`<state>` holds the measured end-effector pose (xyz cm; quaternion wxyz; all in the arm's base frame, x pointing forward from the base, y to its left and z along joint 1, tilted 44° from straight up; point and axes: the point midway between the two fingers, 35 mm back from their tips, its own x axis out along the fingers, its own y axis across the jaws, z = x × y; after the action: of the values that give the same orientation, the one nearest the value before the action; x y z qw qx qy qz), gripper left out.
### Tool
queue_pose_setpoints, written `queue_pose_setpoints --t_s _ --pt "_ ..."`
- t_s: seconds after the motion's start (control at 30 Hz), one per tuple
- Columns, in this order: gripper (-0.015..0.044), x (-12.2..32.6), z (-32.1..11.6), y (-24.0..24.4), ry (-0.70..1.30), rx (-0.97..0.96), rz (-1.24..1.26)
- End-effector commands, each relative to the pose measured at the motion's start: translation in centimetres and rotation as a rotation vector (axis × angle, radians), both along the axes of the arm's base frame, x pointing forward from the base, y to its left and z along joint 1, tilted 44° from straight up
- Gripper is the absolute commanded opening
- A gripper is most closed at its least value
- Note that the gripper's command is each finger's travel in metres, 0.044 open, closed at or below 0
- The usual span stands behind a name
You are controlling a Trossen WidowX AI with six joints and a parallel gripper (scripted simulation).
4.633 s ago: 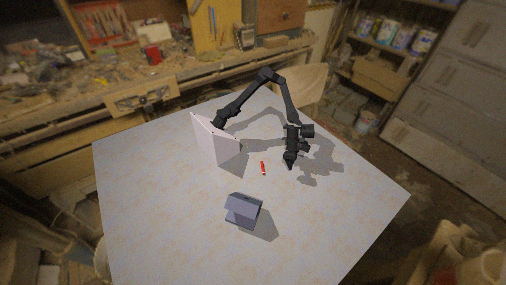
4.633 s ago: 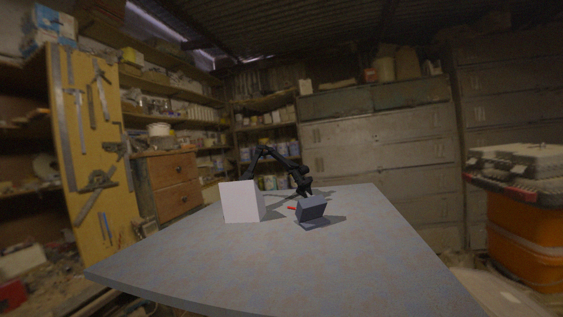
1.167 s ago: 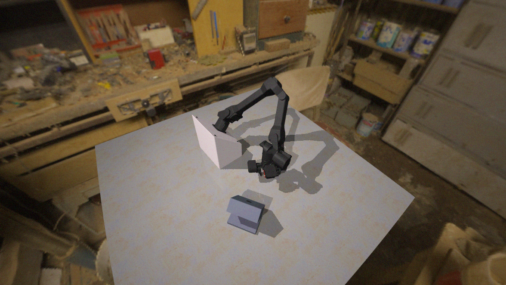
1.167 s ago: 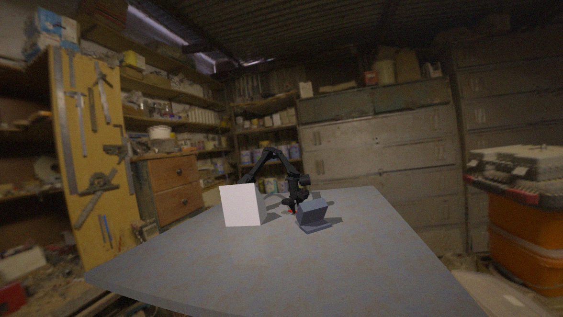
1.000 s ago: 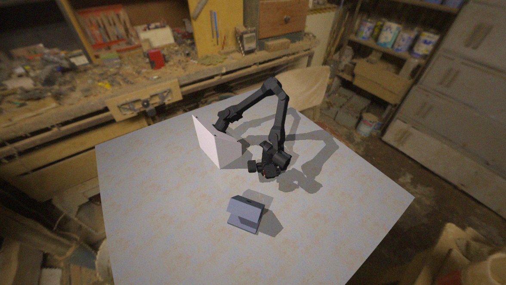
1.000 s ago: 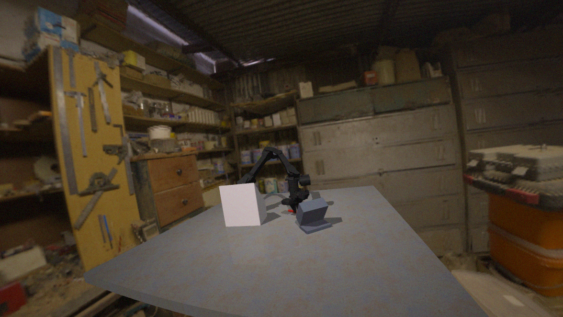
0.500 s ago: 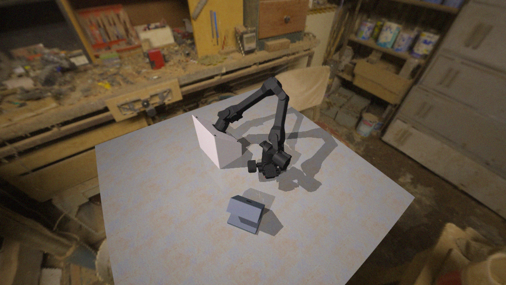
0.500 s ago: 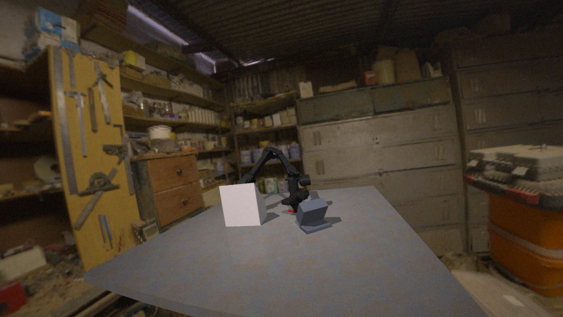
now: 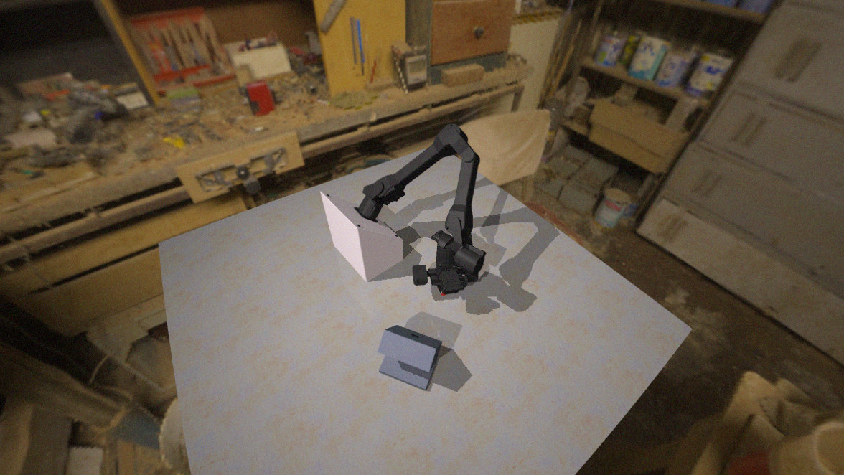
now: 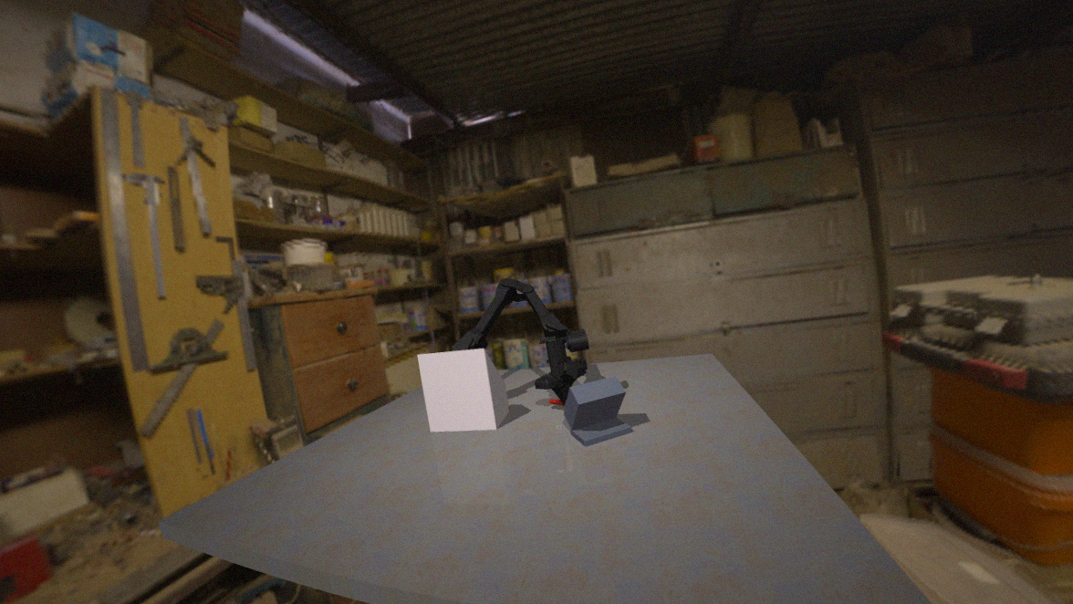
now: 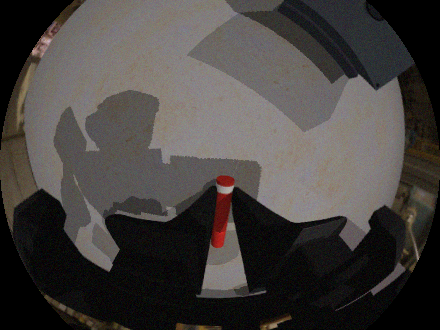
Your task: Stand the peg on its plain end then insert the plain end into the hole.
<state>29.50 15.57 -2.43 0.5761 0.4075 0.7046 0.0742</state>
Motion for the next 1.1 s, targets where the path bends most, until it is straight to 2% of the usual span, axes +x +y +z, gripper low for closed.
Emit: queue_pose_setpoints --t_s 0.0,1.07 --pt "0.0049 -0.2 0.3 -0.1 -0.027 -0.022 -0.021" --pt "0.0049 -1.4 2.0 -0.7 -0.208 -0.157 -0.181"
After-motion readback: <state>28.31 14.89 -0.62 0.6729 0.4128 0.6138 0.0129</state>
